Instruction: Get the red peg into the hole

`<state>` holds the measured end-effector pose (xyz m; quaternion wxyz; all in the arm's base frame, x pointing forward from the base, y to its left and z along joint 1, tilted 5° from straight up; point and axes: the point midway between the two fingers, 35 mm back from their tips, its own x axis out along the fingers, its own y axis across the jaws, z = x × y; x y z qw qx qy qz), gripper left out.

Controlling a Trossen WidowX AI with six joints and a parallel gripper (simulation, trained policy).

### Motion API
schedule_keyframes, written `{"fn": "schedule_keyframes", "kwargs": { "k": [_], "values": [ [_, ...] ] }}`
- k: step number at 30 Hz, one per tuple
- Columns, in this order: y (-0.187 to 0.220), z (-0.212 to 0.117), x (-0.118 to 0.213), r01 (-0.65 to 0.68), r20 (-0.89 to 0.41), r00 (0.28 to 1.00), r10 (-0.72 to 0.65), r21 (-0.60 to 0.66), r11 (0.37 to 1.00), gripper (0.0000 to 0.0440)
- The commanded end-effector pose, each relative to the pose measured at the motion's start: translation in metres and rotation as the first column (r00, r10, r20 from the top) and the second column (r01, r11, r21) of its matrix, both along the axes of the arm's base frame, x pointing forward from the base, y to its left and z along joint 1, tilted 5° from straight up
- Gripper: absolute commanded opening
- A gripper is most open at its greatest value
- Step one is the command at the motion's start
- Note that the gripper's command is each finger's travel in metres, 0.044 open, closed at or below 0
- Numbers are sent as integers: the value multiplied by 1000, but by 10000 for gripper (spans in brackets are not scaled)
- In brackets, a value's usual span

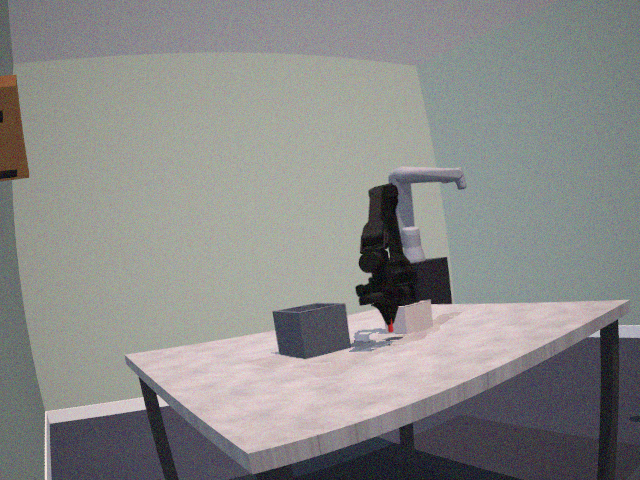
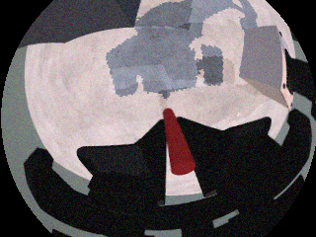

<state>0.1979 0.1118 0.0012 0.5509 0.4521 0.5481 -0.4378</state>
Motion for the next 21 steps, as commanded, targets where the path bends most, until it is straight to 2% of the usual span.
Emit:
{"fn": "schedule_keyframes", "kwargs": {
  "k": [1,11,21],
  "values": [
    [3,12,8,12,34,999,-13,26,1000,0],
    [5,49,30,5,130,991,-14,69,998,0],
    [-8,88,53,-13,214,977,0,60,998,0]
  ]
}}
